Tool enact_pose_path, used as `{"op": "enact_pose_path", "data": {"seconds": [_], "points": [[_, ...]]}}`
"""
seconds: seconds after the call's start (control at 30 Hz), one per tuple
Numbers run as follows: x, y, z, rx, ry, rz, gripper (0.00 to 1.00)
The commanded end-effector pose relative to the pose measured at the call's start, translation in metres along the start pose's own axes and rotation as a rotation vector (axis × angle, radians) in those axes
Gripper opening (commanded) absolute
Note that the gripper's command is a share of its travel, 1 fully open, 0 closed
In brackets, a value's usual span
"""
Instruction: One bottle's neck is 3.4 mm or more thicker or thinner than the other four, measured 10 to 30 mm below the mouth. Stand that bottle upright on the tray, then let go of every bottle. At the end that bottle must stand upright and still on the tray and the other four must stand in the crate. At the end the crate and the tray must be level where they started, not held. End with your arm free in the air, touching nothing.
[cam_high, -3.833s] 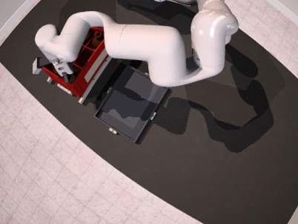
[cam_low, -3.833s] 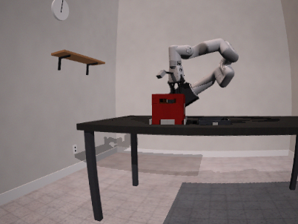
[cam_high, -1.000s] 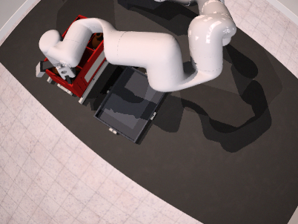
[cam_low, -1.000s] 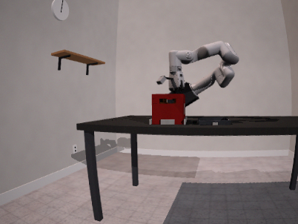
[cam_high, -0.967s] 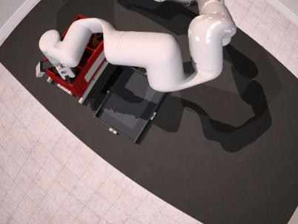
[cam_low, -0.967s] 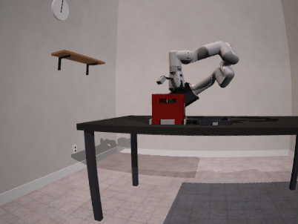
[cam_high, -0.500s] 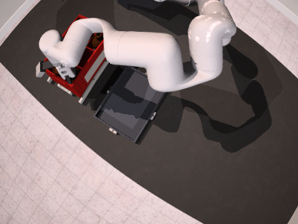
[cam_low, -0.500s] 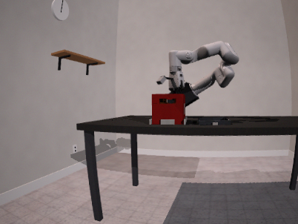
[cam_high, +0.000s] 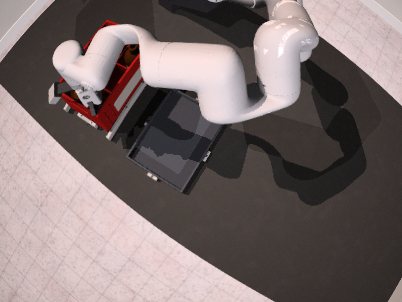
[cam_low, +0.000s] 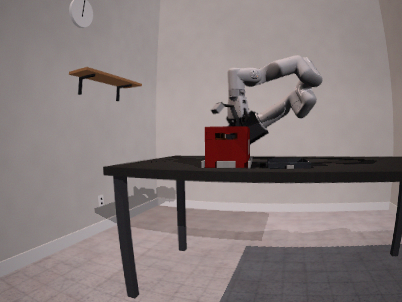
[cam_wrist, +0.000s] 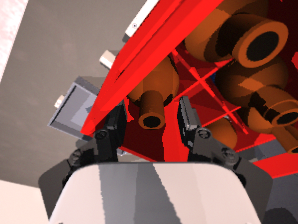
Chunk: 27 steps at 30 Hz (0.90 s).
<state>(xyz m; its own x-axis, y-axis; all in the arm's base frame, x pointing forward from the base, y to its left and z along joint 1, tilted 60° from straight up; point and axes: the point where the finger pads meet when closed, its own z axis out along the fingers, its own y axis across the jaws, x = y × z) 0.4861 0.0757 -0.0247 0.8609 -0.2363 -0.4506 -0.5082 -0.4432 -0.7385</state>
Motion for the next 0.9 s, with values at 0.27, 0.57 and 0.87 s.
{"op": "enact_pose_path", "data": {"seconds": [0.27,0.57,0.87], "points": [[0.0009,-0.0005,-0.0015,0.001,0.003,-0.001,0.65],[0.0009,-0.0005,-0.0015,0.001,0.003,-0.001,0.65],[0.0009,-0.0005,-0.0049,0.001,0.003,-0.001,0.65]]}}
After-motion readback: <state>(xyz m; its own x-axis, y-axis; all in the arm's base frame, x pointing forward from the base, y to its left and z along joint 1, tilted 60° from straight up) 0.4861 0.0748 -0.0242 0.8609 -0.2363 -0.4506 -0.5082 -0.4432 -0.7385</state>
